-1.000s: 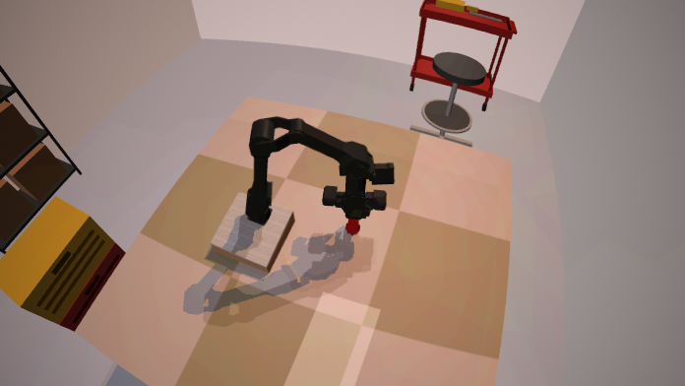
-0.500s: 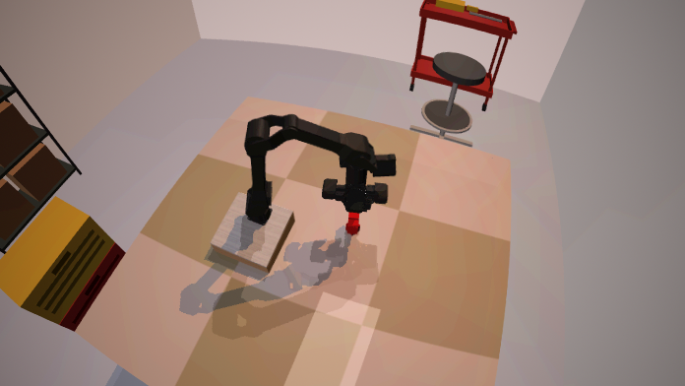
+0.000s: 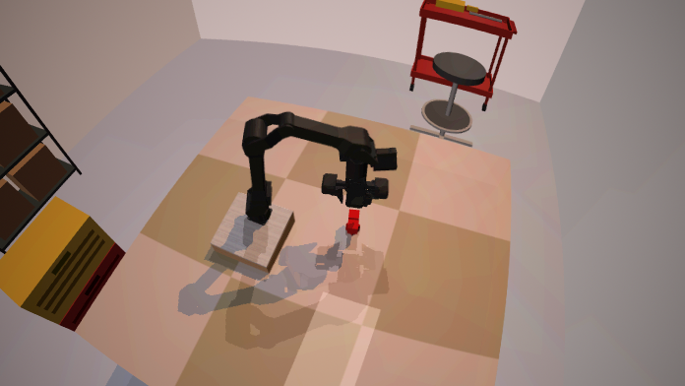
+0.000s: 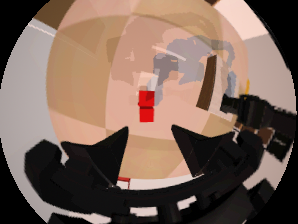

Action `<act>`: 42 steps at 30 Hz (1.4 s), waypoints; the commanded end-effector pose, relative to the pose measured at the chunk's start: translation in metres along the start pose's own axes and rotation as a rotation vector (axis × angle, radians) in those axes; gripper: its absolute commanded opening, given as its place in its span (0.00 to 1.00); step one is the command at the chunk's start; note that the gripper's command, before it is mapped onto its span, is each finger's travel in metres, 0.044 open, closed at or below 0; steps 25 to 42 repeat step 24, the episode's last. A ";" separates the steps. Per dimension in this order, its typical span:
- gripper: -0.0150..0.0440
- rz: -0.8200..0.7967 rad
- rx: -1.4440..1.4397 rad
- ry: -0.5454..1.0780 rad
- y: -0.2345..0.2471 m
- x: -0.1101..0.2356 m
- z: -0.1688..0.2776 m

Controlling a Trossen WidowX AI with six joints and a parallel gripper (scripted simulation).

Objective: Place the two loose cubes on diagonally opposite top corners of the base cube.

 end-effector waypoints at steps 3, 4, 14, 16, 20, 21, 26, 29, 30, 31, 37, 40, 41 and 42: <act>0.93 -0.002 0.001 0.001 0.000 0.002 0.002; 0.93 -0.001 0.001 0.002 -0.002 0.002 0.010; 0.93 0.002 0.000 0.009 -0.043 0.005 0.097; 0.93 0.002 0.000 0.009 -0.043 0.005 0.097; 0.93 0.002 0.000 0.009 -0.043 0.005 0.097; 0.93 0.002 0.000 0.009 -0.043 0.005 0.097; 0.93 0.002 0.000 0.009 -0.043 0.005 0.097; 0.93 0.002 0.000 0.009 -0.043 0.005 0.097; 0.93 0.002 0.000 0.009 -0.043 0.005 0.097; 0.93 0.002 0.000 0.009 -0.043 0.005 0.097; 0.93 0.002 0.000 0.009 -0.043 0.005 0.097; 0.93 0.002 0.000 0.009 -0.043 0.005 0.097; 0.93 0.002 0.000 0.009 -0.043 0.005 0.097; 0.93 0.002 0.000 0.009 -0.043 0.005 0.097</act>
Point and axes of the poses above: the point midway between the two fingers, 35 mm back from their tips, its own x axis back along the fingers, its own y axis across the jaws, z = x × y, the point moved 10 cm from there along x, back along the fingers, and after that the axes turned 13 degrees about -x, right-handed, at the moved point
